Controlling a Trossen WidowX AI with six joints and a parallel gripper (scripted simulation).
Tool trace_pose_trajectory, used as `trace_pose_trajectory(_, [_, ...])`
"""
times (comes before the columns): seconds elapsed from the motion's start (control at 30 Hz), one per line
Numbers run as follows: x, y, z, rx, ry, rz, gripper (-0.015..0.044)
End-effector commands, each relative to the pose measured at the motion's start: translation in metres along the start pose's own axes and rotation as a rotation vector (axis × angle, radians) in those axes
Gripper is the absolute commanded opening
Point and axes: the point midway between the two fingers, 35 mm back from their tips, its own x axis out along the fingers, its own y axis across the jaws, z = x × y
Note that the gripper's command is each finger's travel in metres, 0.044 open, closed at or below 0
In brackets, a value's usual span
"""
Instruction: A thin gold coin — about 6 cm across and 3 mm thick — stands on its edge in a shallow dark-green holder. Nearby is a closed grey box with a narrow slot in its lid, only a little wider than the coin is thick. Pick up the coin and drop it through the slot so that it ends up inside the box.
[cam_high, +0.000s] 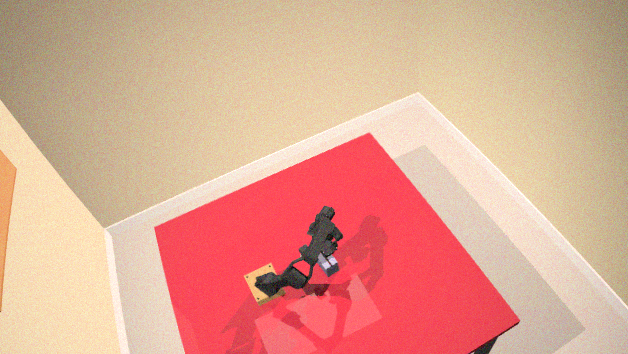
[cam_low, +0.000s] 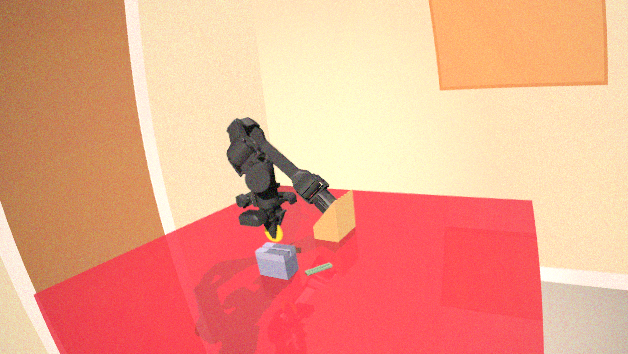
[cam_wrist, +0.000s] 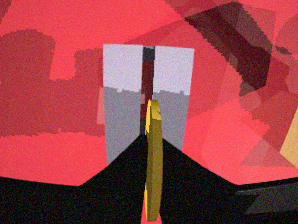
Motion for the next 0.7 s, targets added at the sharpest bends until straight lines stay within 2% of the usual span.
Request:
trace_pose_trajectory(0.0, [0.0003,-0.0005,-0.0010,0.000,0.000,-0.001,0.0000])
trace_pose_trajectory(0.67, [0.0015,0.0016,0.0074,-0.002,0.000,-0.001,0.0004])
